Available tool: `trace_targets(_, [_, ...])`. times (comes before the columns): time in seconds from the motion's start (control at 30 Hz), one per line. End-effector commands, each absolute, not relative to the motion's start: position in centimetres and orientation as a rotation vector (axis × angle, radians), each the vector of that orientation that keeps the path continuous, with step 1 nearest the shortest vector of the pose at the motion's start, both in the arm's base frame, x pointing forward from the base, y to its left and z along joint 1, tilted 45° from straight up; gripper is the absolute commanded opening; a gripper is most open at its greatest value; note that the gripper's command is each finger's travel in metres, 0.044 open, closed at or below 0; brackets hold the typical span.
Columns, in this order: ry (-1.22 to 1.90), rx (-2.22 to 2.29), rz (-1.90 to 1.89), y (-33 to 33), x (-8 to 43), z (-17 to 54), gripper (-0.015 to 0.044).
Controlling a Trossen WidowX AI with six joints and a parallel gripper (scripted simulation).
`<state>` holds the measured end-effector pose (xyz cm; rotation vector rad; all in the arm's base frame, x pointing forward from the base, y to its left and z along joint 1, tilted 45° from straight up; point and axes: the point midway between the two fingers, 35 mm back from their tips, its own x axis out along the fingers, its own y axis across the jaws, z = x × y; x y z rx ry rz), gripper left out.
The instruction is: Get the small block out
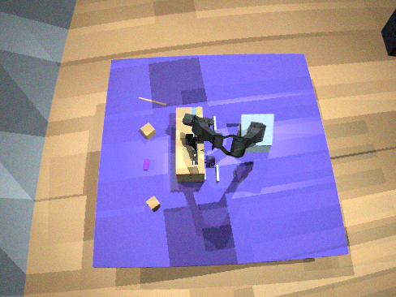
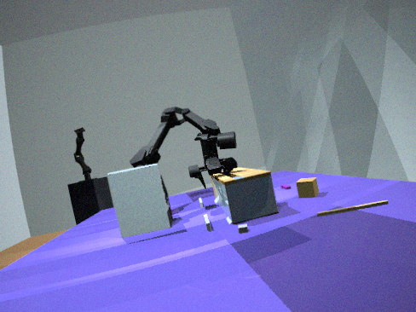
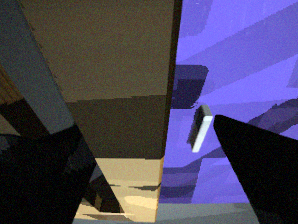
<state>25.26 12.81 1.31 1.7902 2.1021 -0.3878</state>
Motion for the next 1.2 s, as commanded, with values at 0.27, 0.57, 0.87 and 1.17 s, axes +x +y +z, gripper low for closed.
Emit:
trace_targets(0.27, [2.106,1.794,-0.388,13.8,25.0,2.3,0.0400])
trace_targets(0.57, [2.106,1.794,-0.388,14.4,24.9,2.9,0.0400])
trace_targets(0.87, [2.106,1.794,-0.388,15.0,24.8,3.5,0.0400])
trace_targets(1.17, [2.107,1.794,-0.387,15.7,24.7,4.2,0.0400])
